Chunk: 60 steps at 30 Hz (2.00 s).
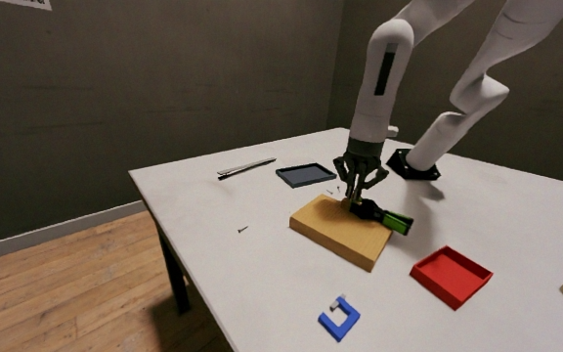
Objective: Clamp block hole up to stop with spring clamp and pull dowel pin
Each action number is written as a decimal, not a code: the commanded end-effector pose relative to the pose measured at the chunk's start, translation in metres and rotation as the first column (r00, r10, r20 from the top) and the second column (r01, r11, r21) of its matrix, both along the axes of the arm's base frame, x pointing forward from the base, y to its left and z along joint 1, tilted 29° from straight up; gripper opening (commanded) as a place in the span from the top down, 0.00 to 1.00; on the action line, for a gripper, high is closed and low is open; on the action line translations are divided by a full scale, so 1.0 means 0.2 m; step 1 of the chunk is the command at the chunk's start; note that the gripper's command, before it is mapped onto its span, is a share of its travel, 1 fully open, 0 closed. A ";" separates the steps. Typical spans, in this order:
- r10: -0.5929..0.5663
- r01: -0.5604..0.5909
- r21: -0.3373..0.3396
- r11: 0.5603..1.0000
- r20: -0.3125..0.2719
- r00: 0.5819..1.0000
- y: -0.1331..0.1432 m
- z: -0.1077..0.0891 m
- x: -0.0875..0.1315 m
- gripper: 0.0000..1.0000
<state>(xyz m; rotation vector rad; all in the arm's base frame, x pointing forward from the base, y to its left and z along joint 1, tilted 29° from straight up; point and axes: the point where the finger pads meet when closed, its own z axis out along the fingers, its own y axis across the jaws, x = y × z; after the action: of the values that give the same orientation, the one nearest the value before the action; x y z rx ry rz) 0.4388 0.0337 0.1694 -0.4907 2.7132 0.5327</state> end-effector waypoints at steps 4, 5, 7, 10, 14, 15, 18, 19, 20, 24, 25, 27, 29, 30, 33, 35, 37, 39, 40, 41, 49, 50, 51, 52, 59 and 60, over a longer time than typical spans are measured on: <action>0.007 -0.007 -0.003 1.000 0.006 1.000 0.00 0.00 0.00 0.90; 0.007 -0.007 -0.003 1.000 0.007 1.000 0.00 0.00 0.00 0.90; 0.009 -0.009 -0.004 1.000 0.008 1.000 0.00 0.00 0.00 0.90; 0.011 -0.011 -0.005 1.000 0.009 1.000 0.00 0.00 0.00 0.90; 0.015 -0.015 -0.006 1.000 0.010 1.000 0.00 0.00 0.00 0.90; 0.016 -0.016 -0.006 1.000 0.011 1.000 0.00 0.00 0.00 0.90; 0.018 -0.018 -0.007 1.000 0.012 1.000 0.00 0.00 0.00 0.90; 0.019 -0.019 -0.007 1.000 0.012 1.000 0.00 0.00 0.00 0.90; 0.019 -0.019 -0.007 1.000 0.012 1.000 0.00 0.00 0.00 0.90; 0.022 -0.022 -0.008 1.000 0.014 1.000 0.00 0.00 0.00 0.90; 0.023 -0.023 -0.008 1.000 0.014 1.000 0.00 0.00 0.00 0.90; 0.025 -0.025 -0.009 1.000 0.015 1.000 0.00 0.00 0.00 0.90; 0.027 -0.026 -0.009 1.000 0.016 1.000 0.00 0.00 0.00 0.90; 0.028 -0.027 -0.010 1.000 0.016 0.999 0.00 0.00 0.00 0.90; 0.031 -0.030 -0.010 0.999 0.018 0.999 0.00 0.00 0.00 0.90; 0.033 -0.032 -0.011 0.999 0.019 0.999 0.00 0.00 0.00 0.90; 0.034 -0.033 -0.011 0.999 0.019 0.999 0.00 0.00 0.00 0.90; 0.035 -0.034 -0.012 0.999 0.020 0.999 0.00 0.00 0.00 0.90; 0.036 -0.035 -0.012 0.999 0.020 0.999 0.00 0.00 0.00 0.90; 0.037 -0.036 -0.012 0.999 0.021 0.999 0.00 0.00 0.00 0.90; 0.045 -0.045 -0.015 0.999 0.025 0.999 0.00 0.00 0.00 0.90; 0.047 -0.046 -0.015 0.999 0.025 0.999 0.00 0.00 0.00 0.90; 0.048 -0.047 -0.016 0.999 0.026 0.999 0.00 0.00 0.00 0.90; 0.049 -0.048 -0.016 0.999 0.026 0.998 0.00 0.00 0.00 0.90; 0.055 -0.054 -0.018 0.998 0.029 0.998 0.00 0.00 0.00 0.90; 0.056 -0.055 -0.018 0.998 0.030 0.998 0.00 0.00 0.00 0.90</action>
<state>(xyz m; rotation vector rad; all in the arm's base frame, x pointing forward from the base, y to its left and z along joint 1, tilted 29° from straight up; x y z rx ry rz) 0.4388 0.0337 0.1694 -0.5660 2.6904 0.5176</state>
